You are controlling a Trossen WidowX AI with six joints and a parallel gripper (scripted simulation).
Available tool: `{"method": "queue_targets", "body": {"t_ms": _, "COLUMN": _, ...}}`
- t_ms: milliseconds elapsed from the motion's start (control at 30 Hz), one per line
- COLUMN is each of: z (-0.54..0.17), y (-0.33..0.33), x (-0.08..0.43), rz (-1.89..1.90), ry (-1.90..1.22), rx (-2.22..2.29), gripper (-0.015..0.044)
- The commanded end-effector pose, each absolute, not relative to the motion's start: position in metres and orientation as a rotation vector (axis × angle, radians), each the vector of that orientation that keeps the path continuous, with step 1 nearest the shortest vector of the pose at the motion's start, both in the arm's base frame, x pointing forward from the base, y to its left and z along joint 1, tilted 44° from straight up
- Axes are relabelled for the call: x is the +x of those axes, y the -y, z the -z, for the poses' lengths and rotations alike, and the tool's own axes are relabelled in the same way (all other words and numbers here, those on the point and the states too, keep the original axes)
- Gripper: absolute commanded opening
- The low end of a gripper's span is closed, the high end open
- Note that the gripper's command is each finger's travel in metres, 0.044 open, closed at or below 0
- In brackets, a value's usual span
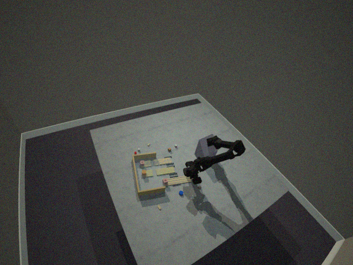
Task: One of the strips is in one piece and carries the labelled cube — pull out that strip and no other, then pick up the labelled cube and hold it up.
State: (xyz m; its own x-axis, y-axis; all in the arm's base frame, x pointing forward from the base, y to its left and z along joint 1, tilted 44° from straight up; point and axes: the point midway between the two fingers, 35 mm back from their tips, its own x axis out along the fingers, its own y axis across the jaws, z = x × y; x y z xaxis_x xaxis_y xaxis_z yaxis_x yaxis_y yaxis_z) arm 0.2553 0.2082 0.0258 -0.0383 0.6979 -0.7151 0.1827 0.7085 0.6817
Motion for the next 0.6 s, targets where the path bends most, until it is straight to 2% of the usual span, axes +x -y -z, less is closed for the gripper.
{"method": "queue_targets", "body": {"t_ms": 0, "z": -0.021, "y": -0.213, "x": 0.238, "rz": -0.49, "ry": -1.628, "rx": 0.725, "gripper": 0.0}}
{"method": "queue_targets", "body": {"t_ms": 567, "z": -0.025, "y": -0.215, "x": 0.218, "rz": -0.489, "ry": -1.629, "rx": 0.725, "gripper": 0.0}}
